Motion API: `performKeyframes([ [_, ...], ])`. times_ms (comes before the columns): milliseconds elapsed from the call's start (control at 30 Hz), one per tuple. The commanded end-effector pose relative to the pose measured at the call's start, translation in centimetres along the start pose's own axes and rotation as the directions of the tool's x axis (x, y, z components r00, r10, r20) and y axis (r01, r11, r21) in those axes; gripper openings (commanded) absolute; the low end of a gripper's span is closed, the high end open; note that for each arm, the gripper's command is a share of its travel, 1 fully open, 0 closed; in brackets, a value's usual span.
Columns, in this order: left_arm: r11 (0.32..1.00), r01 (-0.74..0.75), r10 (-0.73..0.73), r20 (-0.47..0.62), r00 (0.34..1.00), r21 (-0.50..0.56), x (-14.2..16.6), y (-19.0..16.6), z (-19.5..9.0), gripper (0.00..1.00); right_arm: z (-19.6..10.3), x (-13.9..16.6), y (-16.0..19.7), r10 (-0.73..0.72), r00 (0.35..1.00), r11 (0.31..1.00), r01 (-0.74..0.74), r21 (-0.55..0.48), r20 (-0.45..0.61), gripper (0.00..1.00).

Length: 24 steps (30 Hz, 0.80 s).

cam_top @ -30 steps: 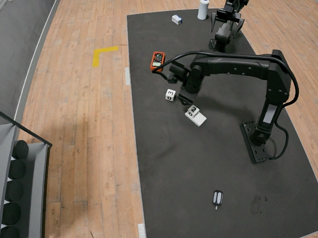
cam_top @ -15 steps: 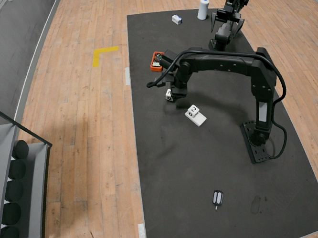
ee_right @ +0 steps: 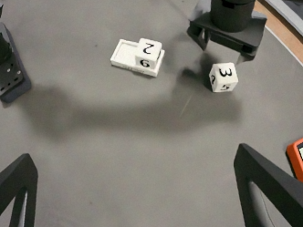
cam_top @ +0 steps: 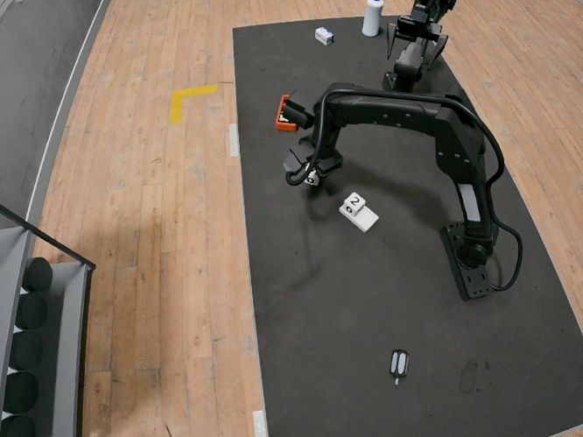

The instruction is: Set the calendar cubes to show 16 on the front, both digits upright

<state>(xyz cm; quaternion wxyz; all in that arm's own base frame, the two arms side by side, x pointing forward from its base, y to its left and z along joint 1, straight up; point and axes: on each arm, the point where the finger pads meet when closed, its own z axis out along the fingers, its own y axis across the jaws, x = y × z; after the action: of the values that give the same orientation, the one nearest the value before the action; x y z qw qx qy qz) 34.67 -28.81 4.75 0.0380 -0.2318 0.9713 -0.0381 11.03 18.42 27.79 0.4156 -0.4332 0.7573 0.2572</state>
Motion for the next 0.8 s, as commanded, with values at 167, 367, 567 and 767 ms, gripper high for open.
performKeyframes([
  [167,0.92,0.387,-0.388,-0.004,0.921,-0.064,0.7,-1.2,-0.4,0.64,-0.5,-0.9,-0.1,-0.004,1.0,1.0,0.004,0.005,0.023,1.0],
  [367,0.84,0.535,-0.537,-0.001,0.843,-0.095,1.1,-1.7,0.5,0.64,-0.5,-0.9,-0.1,-0.004,1.0,1.0,0.004,0.005,0.023,1.0],
  [567,0.815,0.57,-0.573,0.005,0.82,-0.102,1.2,-2.2,1.1,0.64,-0.5,-0.9,-0.1,-0.004,1.0,1.0,0.004,0.005,0.023,1.0],
  [767,0.823,0.563,-0.565,-0.001,0.825,-0.078,1.0,-2.7,0.7,0.64,-0.5,-0.9,-0.1,-0.004,1.0,1.0,0.004,0.005,0.023,1.0],
])
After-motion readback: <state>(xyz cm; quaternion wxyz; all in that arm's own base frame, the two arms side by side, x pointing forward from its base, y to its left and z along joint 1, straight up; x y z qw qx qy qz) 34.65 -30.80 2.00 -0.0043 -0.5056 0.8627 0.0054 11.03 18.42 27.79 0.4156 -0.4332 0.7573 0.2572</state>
